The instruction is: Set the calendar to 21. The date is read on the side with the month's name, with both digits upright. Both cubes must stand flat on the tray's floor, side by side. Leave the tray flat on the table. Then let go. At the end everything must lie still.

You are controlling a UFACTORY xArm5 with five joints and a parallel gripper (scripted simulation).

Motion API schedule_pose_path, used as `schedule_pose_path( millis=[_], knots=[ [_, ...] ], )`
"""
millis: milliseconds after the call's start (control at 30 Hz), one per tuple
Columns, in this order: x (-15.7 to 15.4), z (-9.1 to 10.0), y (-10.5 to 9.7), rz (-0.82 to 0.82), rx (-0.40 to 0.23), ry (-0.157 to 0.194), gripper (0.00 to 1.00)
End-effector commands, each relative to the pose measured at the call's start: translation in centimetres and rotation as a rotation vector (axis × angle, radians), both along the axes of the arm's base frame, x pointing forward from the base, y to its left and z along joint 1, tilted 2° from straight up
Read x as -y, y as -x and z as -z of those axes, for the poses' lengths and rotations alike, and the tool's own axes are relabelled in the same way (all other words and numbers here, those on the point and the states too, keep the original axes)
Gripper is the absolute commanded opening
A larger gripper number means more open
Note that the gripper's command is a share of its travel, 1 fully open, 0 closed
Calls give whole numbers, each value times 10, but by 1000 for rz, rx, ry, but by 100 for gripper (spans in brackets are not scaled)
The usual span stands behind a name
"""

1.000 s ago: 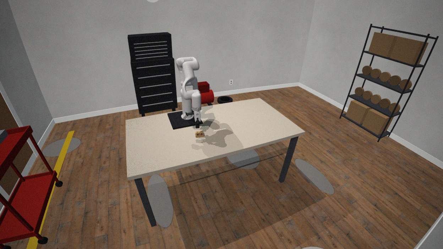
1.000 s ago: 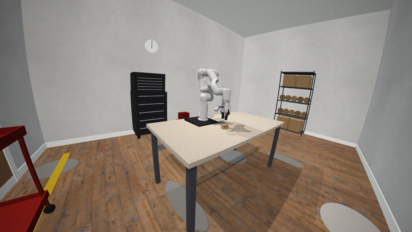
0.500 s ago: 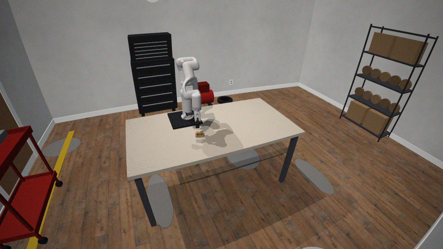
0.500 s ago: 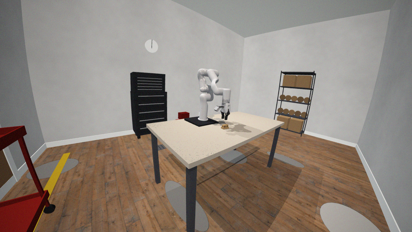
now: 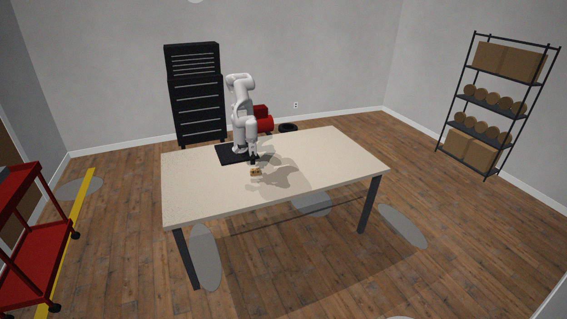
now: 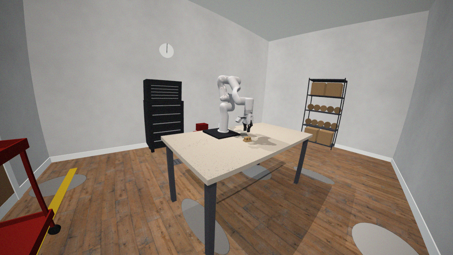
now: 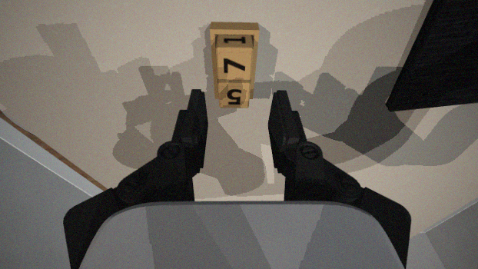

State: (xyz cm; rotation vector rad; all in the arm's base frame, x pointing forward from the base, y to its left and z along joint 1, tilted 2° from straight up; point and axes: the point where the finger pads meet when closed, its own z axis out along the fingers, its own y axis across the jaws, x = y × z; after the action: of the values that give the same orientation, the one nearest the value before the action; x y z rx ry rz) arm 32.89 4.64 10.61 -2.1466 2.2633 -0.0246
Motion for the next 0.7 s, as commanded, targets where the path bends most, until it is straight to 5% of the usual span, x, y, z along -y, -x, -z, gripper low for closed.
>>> schedule_pose_path(
  millis=[0, 667],
  knots=[
    [0, 0, -1, 0, 4, -1, 47],
    [-1, 25, -2, 0, 4, -1, 47]
  ],
)
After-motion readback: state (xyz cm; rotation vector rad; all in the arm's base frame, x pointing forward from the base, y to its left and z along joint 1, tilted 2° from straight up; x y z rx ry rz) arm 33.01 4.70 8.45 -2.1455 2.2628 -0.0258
